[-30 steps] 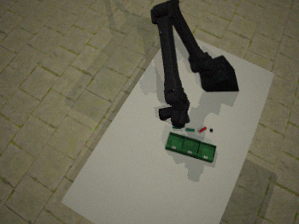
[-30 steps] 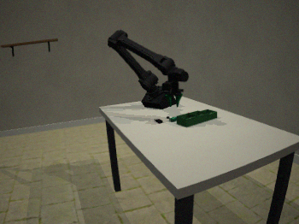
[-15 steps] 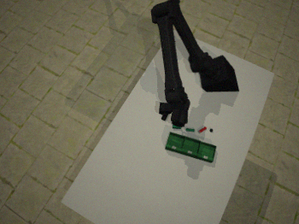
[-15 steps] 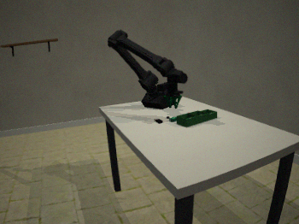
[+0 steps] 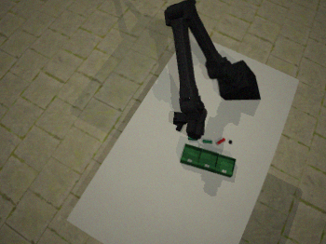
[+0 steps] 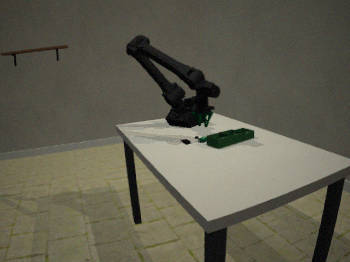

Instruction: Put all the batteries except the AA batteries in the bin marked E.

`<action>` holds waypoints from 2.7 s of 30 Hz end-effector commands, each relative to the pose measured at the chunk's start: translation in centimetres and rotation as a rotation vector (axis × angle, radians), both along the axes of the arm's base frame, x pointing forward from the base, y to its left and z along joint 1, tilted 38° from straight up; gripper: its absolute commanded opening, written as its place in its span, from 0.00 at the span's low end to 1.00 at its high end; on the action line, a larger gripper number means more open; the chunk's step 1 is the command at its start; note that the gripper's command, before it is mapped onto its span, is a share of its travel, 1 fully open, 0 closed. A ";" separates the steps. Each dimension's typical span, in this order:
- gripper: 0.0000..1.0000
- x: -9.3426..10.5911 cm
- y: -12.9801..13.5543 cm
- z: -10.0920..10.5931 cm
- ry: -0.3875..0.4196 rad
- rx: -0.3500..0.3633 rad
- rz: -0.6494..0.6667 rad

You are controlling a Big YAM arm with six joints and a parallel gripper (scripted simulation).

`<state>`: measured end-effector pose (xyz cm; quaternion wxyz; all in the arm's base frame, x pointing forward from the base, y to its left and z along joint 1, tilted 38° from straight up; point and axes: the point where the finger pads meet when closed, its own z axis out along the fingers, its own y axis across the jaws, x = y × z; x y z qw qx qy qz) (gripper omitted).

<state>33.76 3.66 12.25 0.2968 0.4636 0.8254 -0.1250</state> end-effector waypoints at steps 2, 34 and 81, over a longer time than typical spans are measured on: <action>0.41 1.8 0.4 2.1 -0.038 0.011 -0.004; 0.41 1.0 0.7 2.1 -0.045 0.017 0.000; 0.41 2.7 -4.2 -5.6 -0.022 0.003 -0.003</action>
